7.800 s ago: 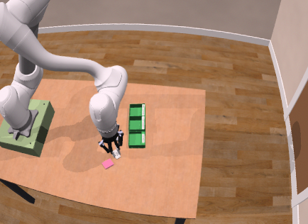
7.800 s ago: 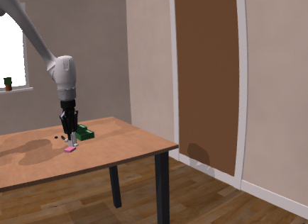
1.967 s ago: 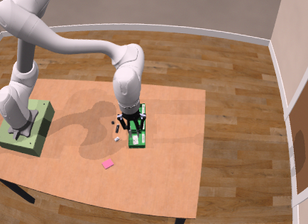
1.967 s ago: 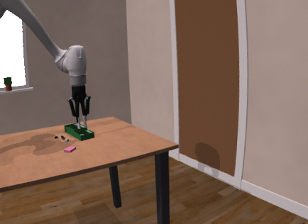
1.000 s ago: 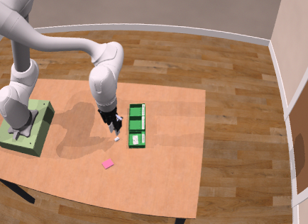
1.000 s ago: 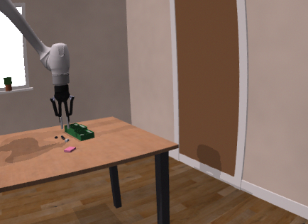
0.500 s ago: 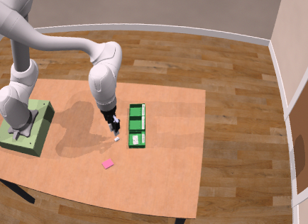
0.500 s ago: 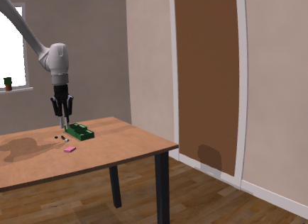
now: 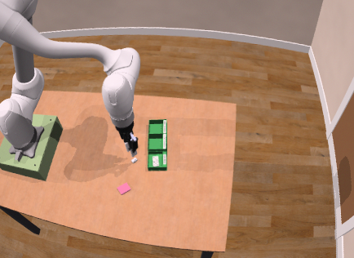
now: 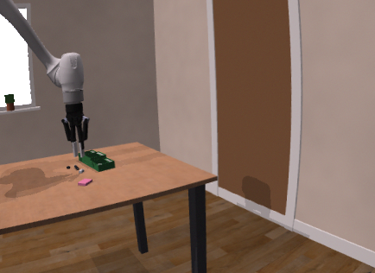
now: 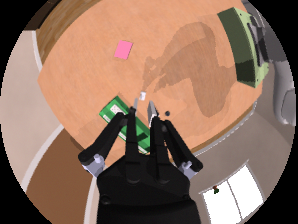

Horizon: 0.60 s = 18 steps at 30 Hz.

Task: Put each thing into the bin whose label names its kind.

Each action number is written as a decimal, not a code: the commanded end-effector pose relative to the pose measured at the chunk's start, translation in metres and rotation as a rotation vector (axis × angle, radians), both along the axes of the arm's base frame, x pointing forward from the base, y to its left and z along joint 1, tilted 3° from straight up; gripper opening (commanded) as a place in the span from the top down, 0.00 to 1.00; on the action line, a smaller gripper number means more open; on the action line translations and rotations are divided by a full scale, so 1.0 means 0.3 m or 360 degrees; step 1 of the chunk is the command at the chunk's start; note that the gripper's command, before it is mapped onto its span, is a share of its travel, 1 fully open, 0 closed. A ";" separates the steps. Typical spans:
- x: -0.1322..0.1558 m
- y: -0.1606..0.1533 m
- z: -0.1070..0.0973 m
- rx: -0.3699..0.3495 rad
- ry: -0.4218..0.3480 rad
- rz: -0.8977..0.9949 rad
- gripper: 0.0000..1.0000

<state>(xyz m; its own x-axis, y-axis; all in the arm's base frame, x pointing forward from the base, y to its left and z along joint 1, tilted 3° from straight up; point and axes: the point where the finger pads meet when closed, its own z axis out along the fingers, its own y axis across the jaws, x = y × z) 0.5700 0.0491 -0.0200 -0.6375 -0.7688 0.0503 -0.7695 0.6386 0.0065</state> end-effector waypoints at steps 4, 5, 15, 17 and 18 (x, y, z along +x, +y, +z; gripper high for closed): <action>0.000 0.000 0.000 0.0000 0.0000 0.0000 0.82; 0.000 0.000 0.000 0.0000 0.0000 0.0000 0.82; -0.001 -0.001 -0.040 0.0000 0.0000 0.0000 0.82; -0.002 -0.002 -0.066 0.0000 0.0000 0.0000 0.82; -0.002 -0.002 -0.066 0.0000 0.0000 0.0000 0.82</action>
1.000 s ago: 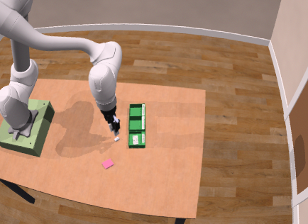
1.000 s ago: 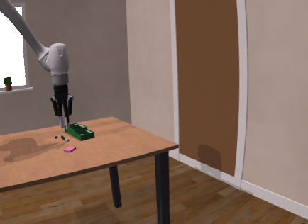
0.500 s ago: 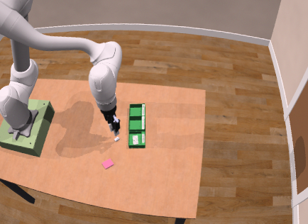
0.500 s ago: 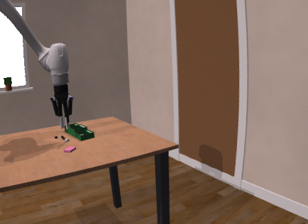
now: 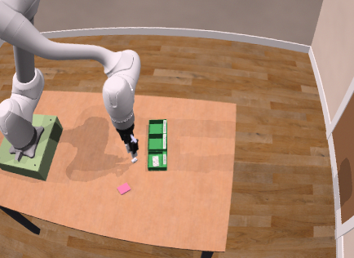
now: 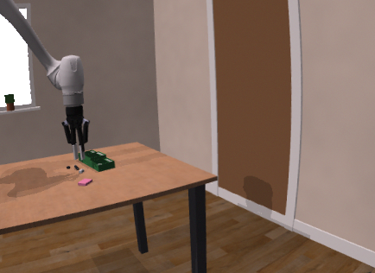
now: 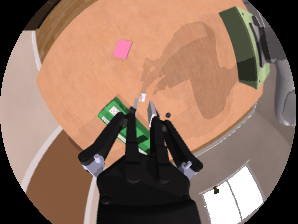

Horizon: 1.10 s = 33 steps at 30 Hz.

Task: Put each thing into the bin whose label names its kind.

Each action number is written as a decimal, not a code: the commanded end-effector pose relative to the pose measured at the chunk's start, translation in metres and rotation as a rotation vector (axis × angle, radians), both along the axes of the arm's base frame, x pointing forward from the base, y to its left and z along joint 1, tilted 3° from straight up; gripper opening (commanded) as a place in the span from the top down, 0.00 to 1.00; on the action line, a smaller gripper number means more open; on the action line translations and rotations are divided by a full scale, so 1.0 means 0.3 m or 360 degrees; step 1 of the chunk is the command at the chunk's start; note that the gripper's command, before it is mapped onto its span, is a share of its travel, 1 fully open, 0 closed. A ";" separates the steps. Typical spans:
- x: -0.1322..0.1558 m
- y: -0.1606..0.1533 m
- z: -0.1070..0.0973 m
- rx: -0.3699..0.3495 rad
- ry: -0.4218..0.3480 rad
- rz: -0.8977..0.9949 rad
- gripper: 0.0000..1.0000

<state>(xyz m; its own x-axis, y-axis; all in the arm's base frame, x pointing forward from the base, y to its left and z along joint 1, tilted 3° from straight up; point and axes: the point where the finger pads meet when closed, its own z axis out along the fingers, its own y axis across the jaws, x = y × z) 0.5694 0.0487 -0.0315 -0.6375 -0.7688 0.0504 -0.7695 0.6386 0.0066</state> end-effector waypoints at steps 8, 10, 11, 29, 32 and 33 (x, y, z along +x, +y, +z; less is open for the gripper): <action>-0.003 -0.004 -0.121 0.0000 0.0000 0.0000 0.82; -0.004 -0.005 -0.148 0.0000 0.0000 0.0000 0.82; -0.005 -0.005 -0.158 0.0000 0.0000 0.0000 0.82; -0.007 -0.007 -0.198 0.0000 0.0000 0.0000 0.82; -0.007 -0.007 -0.198 0.0000 0.0000 0.0000 0.82; -0.007 -0.007 -0.198 0.0000 0.0000 0.0000 0.82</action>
<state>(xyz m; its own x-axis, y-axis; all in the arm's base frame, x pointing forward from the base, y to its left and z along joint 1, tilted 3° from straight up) 0.5674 0.0467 -0.0906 -0.6375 -0.7688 0.0503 -0.7695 0.6386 0.0065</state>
